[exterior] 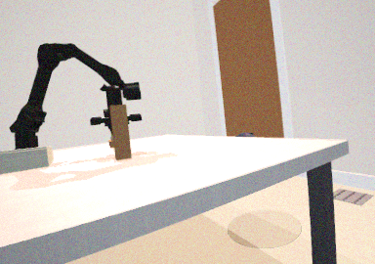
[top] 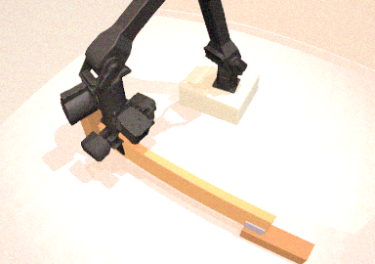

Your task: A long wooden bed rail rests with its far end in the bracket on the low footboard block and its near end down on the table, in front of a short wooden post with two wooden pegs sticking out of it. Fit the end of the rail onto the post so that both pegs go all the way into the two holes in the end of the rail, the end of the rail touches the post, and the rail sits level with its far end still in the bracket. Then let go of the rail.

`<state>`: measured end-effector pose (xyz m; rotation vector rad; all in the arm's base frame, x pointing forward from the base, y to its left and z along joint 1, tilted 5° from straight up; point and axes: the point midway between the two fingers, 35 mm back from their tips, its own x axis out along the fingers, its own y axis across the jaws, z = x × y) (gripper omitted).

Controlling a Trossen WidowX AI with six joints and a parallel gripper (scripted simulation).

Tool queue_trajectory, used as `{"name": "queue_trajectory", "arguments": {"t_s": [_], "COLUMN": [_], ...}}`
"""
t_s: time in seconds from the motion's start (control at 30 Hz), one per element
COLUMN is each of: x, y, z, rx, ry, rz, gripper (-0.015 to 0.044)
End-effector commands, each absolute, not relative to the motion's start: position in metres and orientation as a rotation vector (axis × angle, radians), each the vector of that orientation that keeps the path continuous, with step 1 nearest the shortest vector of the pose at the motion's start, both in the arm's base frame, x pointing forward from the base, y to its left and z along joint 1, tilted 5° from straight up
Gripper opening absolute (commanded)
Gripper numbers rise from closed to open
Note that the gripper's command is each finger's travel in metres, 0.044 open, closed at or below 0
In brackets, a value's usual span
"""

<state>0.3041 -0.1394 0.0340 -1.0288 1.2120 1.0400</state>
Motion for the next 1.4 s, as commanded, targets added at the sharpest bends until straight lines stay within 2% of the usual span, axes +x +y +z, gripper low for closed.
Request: {"name": "queue_trajectory", "arguments": {"t_s": [0.0,1.33,1.37], "x": [0.304,0.301,0.302], "y": [-0.142,-0.154,-0.149], "z": [0.035,0.034,0.033], "rx": [-1.032,-1.033,-1.028], "ry": [1.210,1.211,1.210], "rz": [1.039,1.038,1.044], "gripper": [0.0000,0.0000,0.0026]}}
